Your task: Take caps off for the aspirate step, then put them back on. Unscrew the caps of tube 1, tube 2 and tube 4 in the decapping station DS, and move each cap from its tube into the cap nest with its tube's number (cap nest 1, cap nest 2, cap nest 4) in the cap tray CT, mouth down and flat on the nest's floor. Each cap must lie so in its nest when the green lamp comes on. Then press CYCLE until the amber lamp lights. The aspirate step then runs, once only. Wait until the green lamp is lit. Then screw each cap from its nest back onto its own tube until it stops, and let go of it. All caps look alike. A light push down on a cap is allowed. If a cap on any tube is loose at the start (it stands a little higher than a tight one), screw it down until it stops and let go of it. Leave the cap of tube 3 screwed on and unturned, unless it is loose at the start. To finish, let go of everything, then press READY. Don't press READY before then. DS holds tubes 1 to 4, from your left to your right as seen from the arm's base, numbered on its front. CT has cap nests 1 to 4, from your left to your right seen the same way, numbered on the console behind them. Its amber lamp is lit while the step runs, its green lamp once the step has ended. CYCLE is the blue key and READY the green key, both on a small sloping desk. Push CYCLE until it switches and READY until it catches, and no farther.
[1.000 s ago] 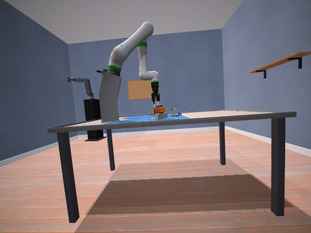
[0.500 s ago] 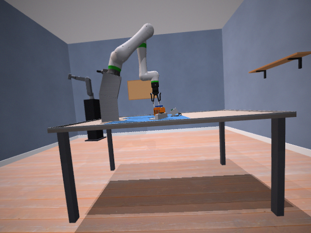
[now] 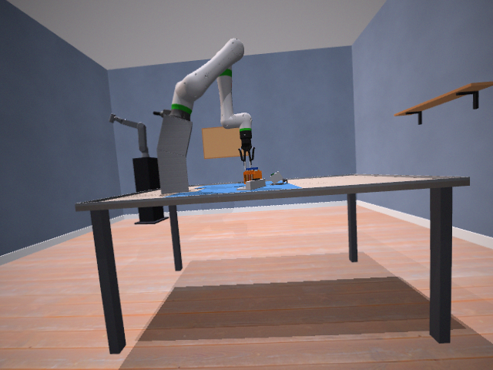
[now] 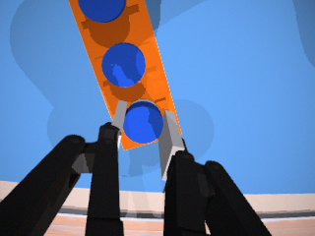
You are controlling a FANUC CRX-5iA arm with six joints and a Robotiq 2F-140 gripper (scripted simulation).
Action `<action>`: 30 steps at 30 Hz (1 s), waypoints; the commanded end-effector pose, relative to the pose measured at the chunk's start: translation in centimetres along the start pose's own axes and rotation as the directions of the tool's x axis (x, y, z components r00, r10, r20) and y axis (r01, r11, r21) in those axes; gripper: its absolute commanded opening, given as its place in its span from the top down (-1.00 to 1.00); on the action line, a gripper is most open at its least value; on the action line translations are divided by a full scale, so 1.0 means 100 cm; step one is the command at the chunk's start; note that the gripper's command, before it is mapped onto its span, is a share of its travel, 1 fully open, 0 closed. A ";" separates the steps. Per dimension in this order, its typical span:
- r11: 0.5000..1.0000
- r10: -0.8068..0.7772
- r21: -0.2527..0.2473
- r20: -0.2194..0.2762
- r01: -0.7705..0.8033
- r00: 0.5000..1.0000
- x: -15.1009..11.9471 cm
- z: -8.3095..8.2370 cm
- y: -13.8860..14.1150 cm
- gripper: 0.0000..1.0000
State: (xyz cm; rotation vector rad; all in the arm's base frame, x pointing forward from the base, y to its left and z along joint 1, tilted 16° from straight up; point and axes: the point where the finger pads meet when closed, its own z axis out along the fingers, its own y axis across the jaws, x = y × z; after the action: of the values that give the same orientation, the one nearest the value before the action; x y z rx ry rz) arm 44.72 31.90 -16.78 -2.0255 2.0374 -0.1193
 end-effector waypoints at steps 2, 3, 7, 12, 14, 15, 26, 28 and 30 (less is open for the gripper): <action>1.000 0.000 0.003 0.001 0.000 1.000 0.000 0.000 0.000 1.00; 1.000 0.000 0.003 0.001 0.000 1.000 0.000 0.000 0.000 1.00; 1.000 0.000 0.003 0.001 0.000 1.000 0.000 0.000 0.000 1.00; 0.980 -0.198 0.003 0.000 0.198 0.980 0.000 0.000 0.000 1.00; 0.955 -0.295 0.003 0.000 0.295 0.955 0.000 0.000 0.000 1.00; 0.940 -0.343 0.003 0.000 0.343 0.940 0.000 0.000 0.000 1.00; 0.697 -0.717 0.003 -0.002 0.717 0.697 0.000 0.000 0.000 1.00; 0.622 -0.783 0.003 -0.002 0.783 0.622 0.000 0.000 0.000 1.00; 0.541 -0.841 0.002 -0.002 0.841 0.541 0.000 -0.001 0.000 1.00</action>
State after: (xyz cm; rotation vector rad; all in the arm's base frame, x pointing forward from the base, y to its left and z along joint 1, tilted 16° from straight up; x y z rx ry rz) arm 44.67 31.90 -16.75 -2.6972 1.1102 -0.2816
